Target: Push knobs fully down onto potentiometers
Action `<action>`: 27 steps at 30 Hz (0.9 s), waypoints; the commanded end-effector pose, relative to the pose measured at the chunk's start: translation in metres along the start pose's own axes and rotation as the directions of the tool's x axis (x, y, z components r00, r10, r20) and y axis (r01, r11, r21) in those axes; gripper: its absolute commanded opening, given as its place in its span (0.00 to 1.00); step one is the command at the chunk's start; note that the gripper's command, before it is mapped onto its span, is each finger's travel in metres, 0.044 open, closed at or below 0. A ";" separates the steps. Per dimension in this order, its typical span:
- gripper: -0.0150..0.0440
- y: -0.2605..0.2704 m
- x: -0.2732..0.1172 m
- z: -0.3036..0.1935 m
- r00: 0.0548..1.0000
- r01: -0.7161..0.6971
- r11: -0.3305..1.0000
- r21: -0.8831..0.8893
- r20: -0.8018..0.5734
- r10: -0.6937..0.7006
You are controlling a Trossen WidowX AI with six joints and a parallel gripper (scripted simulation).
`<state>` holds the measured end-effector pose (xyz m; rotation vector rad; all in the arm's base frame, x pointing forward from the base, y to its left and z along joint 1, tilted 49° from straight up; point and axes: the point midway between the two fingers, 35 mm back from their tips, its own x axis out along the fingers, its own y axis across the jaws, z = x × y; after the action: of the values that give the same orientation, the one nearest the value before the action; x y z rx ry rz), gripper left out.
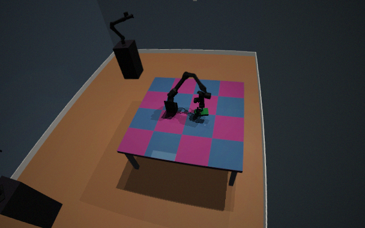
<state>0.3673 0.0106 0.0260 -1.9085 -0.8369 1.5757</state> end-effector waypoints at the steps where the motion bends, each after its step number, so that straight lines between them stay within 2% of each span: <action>1: 0.34 0.000 0.001 0.000 1.000 0.000 1.000 0.000 0.001 0.000; 16: 1.00 0.005 -0.011 -0.003 0.999 -0.034 0.998 -0.061 -0.032 0.032; 21: 1.00 0.013 -0.019 0.028 0.999 -0.038 0.998 -0.059 -0.027 0.036; 27: 1.00 0.013 -0.024 0.104 1.000 -0.023 0.999 -0.024 -0.009 0.023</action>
<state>0.2941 -0.0162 0.0163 -1.9631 -0.8398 1.5698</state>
